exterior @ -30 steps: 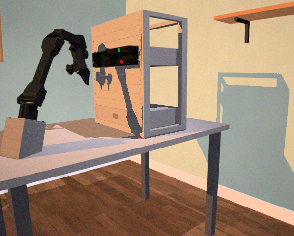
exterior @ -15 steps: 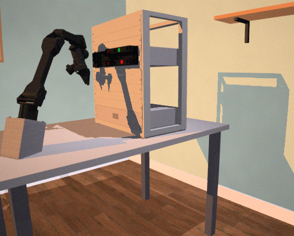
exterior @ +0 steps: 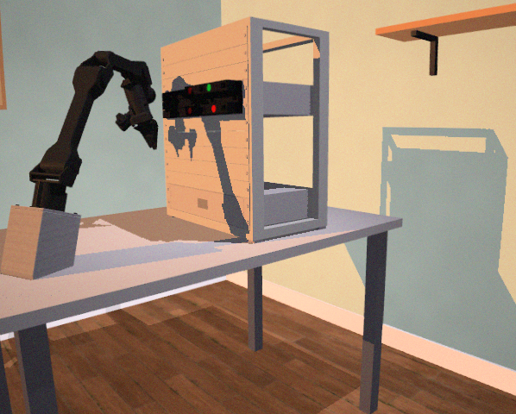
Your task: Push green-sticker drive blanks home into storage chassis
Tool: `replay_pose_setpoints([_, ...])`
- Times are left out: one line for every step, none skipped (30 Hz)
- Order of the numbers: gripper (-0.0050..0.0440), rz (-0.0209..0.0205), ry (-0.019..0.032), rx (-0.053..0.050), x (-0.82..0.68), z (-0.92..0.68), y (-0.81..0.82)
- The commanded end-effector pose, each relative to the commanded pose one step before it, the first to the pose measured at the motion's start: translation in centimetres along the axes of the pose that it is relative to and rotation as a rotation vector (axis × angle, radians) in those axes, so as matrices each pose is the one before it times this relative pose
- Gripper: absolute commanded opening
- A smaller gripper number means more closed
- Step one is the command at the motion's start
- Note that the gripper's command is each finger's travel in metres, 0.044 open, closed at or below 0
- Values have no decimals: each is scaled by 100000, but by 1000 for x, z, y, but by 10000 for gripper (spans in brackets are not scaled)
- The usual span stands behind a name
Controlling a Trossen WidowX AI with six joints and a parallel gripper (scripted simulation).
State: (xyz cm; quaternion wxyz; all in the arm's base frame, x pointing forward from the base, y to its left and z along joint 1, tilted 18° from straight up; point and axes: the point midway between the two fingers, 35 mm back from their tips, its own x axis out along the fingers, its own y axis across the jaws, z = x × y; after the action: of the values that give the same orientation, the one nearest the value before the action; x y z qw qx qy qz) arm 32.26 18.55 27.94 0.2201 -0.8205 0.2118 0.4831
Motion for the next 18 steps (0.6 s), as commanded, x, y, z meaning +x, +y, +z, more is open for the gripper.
replay_pose_setpoints([440,-2302,752,997,-825,-316,124])
replay_pose_setpoints([440,-32,13,25,-2,-2,6])
replay_pose_setpoints([440,-52,21,41,-4,-4,9])
replay_pose_setpoints([440,-77,30,60,-6,-5,13])
replay_pose_setpoints([440,-105,41,82,-8,-7,18])
replay_pose_setpoints([440,-137,54,107,-10,-10,24])
replay_pose_setpoints([440,-172,68,134,-13,-12,30])
replay_pose_setpoints([440,-210,83,164,-15,-15,36])
replay_pose_setpoints([440,-251,99,196,-18,-17,44])
replay_pose_setpoints([440,-294,116,230,-21,-20,52])
replay_pose_setpoints([440,-340,134,265,-24,-23,60])
replay_pose_setpoints([440,-388,153,303,-27,-26,69])
replay_pose_setpoints([440,-437,173,341,-30,-29,78])
replay_pose_setpoints([440,0,0,0,0,0,0])
replay_pose_setpoints([440,0,0,0,0,0,0])
replay_pose_setpoints([440,-488,194,381,-33,-32,88])
replay_pose_setpoints([440,-541,215,421,-36,-34,99])
replay_pose_setpoints([440,-594,237,462,-39,-37,110])
